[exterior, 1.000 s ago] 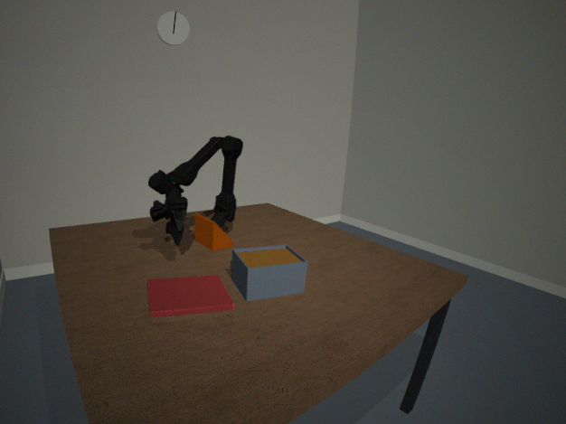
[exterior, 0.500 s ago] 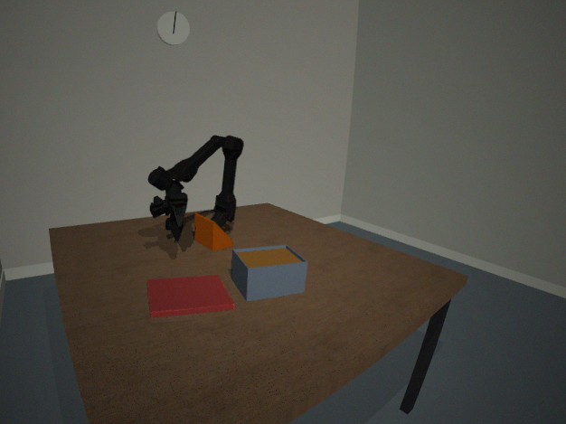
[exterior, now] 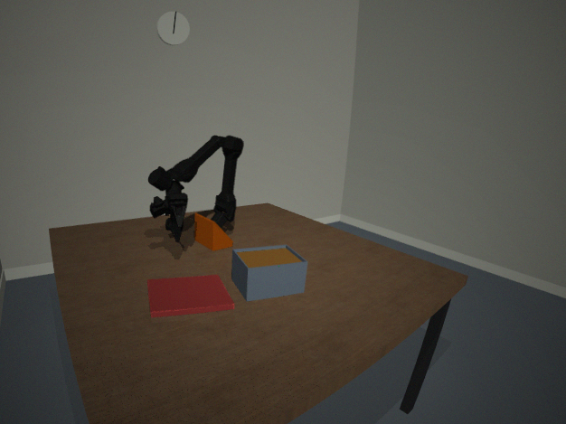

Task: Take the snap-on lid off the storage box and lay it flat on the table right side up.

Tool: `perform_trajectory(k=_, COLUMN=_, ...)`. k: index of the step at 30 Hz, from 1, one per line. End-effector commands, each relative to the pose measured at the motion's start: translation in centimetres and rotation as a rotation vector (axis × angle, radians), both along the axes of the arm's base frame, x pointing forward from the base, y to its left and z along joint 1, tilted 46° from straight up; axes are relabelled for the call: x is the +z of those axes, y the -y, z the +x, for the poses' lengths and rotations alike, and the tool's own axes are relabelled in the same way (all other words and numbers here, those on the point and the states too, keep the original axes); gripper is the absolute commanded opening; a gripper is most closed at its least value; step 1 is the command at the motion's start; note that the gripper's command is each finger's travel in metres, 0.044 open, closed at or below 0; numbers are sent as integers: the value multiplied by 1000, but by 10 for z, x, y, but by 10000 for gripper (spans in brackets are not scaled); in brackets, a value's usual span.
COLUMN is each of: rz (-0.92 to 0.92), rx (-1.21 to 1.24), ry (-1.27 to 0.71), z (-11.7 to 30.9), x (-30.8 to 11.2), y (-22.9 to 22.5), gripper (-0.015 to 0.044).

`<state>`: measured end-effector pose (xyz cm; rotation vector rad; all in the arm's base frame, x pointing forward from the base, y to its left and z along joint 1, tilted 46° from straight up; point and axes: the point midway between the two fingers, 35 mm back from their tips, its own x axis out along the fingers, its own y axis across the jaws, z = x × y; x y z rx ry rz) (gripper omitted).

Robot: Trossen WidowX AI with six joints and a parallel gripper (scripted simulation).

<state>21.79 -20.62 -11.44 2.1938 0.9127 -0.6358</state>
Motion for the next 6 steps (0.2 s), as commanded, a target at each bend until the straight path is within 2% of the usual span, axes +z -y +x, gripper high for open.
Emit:
perform_trajectory(k=1, rz=0, rx=0, ry=-4, z=0, x=-1, y=0, gripper=440)
perform_trajectory(k=6, rz=0, rx=0, ry=-4, z=0, x=-1, y=0, gripper=440)
